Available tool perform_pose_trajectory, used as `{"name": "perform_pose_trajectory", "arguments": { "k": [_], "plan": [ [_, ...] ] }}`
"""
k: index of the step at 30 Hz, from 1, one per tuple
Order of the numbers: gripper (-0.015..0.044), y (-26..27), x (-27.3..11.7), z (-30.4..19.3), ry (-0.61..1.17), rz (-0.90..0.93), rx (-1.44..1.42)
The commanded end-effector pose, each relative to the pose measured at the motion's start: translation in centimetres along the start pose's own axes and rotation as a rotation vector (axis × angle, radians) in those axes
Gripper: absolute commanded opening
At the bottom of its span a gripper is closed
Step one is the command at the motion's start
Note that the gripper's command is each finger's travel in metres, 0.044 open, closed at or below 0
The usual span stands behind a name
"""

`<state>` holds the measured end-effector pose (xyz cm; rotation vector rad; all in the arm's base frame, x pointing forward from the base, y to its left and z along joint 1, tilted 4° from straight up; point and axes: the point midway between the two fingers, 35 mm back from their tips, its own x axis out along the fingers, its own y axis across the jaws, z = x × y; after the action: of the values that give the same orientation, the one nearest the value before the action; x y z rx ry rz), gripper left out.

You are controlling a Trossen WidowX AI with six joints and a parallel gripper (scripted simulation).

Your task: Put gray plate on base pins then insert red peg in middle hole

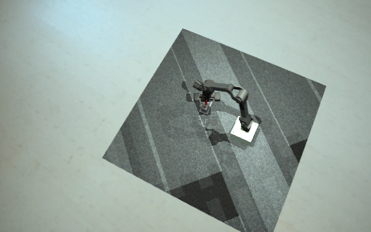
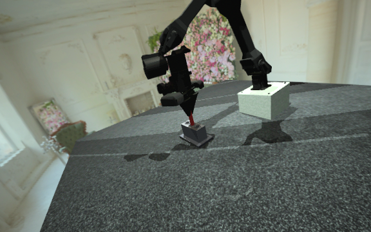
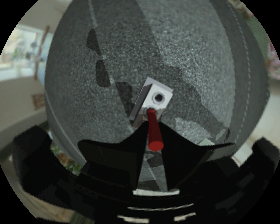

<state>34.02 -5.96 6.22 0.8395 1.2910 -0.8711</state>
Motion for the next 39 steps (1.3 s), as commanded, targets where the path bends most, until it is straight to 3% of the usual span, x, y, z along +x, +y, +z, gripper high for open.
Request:
{"name": "perform_pose_trajectory", "arguments": {
  "k": [1, 18, 24, 39],
  "plan": [
    [0.0, 0.01, -0.06, 0.01, 0.0, 0.0, 0.0],
    [0.0, 0.0, 0.13, 0.14, 0.001, -0.002, 0.003],
    [0.015, 0.0, 0.13, 0.14, 0.001, -0.002, 0.003],
    [0.015, -0.02, -0.31, 0.14, 0.002, 0.002, -0.005]
  ]
}}
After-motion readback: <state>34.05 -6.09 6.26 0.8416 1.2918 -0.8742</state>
